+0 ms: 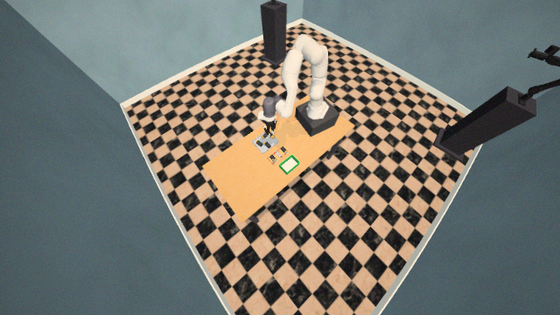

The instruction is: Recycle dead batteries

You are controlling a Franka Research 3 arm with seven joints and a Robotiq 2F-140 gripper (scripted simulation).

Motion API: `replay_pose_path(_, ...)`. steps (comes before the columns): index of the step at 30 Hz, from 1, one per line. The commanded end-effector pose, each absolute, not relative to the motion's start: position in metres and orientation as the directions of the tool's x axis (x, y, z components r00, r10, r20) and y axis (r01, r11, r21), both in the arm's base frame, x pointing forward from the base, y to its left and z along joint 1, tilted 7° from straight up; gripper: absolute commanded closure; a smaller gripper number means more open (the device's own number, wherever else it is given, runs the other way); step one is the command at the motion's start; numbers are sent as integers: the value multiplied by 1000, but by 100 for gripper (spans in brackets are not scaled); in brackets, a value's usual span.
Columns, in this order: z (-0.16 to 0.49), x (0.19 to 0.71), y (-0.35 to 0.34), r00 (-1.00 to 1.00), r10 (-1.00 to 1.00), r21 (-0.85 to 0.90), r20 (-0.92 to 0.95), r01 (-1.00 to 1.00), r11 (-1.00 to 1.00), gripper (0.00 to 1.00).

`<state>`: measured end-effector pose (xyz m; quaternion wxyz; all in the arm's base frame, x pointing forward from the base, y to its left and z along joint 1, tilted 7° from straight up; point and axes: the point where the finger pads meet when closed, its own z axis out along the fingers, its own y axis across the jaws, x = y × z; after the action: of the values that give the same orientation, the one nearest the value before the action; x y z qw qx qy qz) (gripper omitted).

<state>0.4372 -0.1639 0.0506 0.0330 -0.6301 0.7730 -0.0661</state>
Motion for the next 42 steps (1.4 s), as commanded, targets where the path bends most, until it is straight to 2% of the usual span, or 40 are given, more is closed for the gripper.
replay_pose_path(1, 53, 430, -161, -126, -992, -122, 30, -985, 122, 84)
replay_pose_path(25, 66, 429, -160, -162, -986, -124, 25, -980, 158, 84)
replay_pose_path(34, 66, 429, -160, -396, -918, -126, -6, -911, 394, 84)
replay_pose_path(36, 66, 429, -160, -396, -918, -126, -6, -911, 394, 84)
replay_pose_path(42, 66, 429, -160, -667, -744, -117, -46, -736, 667, 84)
